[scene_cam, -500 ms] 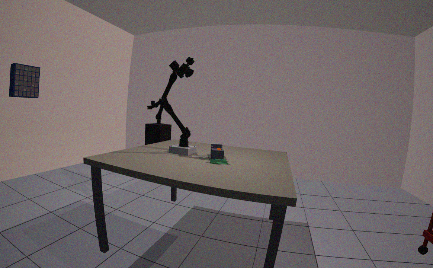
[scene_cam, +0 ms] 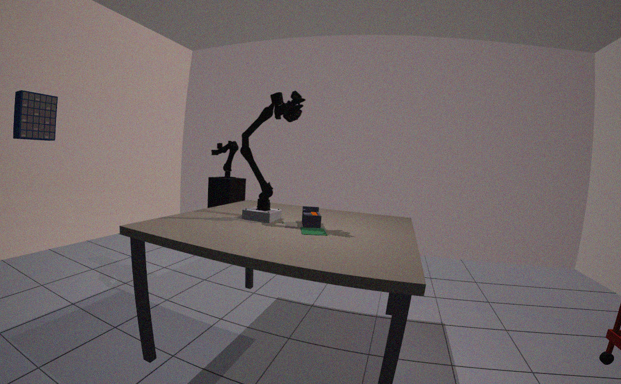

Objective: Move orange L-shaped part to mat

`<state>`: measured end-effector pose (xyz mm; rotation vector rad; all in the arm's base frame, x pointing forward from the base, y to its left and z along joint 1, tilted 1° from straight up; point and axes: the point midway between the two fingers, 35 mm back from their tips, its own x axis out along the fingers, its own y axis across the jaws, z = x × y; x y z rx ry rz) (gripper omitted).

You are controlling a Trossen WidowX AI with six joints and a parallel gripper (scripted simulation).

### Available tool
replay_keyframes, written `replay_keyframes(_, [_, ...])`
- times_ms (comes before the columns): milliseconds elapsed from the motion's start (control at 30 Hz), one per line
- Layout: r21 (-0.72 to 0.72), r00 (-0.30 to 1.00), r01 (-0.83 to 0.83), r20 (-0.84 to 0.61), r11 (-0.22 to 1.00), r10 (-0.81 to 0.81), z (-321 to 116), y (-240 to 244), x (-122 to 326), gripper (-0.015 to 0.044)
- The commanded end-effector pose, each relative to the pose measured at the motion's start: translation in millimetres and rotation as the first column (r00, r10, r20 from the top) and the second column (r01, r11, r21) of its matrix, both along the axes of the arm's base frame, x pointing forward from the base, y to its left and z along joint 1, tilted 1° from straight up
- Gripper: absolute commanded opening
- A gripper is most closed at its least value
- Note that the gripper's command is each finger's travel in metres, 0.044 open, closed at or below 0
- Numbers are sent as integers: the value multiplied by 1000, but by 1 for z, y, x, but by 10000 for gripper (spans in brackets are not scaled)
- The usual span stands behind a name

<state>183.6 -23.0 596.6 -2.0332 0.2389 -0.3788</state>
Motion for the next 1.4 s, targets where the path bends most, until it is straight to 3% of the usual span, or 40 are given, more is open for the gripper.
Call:
replay_keyframes(0, [124,987,-123,-89,985,135,-41,37,45,180])
replay_keyframes(267, [438,898,-121,-334,891,286,-155,89,114,180])
replay_keyframes(433, [645,810,75,-484,760,330,-239,109,134,180])
replay_keyframes(567, [722,731,306,-596,621,332,-302,118,135,180])
replay_keyframes(733, [677,611,624,-734,391,297,-375,123,121,180])
replay_keyframes(900, [469,442,879,-869,87,222,-439,123,90,180])
replay_keyframes(1000, [351,355,935,-917,-53,184,-461,122,73,180])
replay_keyframes(1367, [342,348,937,-920,-63,181,-464,122,72,180])
